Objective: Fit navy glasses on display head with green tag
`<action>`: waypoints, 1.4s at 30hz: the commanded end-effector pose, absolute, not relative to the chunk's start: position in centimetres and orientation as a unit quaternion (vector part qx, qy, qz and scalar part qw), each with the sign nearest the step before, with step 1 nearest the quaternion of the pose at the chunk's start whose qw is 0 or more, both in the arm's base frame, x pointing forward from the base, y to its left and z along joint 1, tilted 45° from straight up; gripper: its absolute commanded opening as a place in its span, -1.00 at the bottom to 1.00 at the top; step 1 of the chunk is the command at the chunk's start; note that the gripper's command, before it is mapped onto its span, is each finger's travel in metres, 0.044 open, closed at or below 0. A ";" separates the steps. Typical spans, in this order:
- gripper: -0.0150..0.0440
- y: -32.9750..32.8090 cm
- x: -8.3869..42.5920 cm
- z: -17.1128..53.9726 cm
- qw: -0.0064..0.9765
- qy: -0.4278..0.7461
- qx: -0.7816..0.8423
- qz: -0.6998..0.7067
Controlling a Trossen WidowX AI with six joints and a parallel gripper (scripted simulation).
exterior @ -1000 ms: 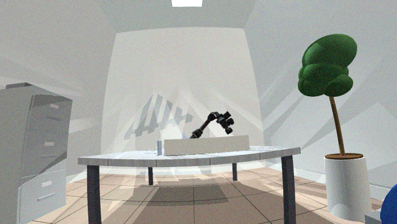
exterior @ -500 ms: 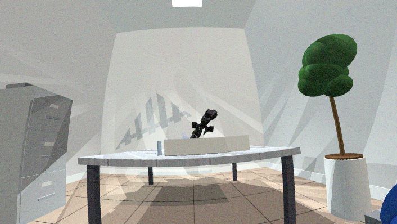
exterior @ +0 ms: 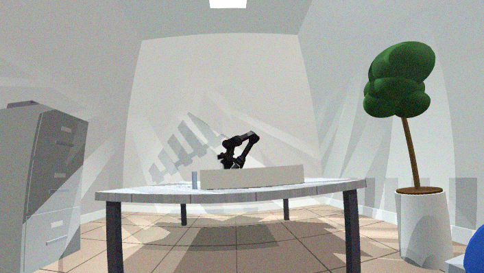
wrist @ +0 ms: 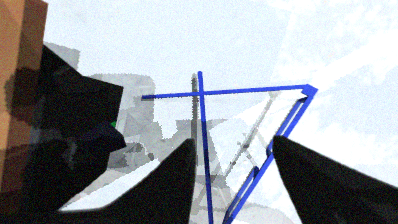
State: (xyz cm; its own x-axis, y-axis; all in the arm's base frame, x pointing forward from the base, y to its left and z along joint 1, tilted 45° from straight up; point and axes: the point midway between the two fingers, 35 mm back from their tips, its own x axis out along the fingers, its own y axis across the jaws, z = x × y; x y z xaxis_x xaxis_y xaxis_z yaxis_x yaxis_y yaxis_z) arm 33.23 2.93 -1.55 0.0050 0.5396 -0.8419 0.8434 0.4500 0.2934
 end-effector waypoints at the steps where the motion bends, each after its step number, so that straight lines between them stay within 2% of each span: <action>1: 0.19 1.6 29.2 -4.3 0.263 0.697 0.600 -0.290; 14: 0.19 1.7 29.3 -4.3 0.254 0.696 0.603 -0.295; 17: -0.08 1.7 29.3 -4.3 0.254 0.696 0.603 -0.295; 42: -0.08 3.0 28.9 -5.8 0.254 0.696 0.603 -0.295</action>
State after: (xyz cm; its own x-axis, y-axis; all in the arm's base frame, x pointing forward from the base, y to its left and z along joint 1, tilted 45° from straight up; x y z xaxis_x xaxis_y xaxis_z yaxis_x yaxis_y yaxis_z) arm 29.50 2.28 -5.13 -0.1314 0.6841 -0.7175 0.9913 0.0967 -0.0893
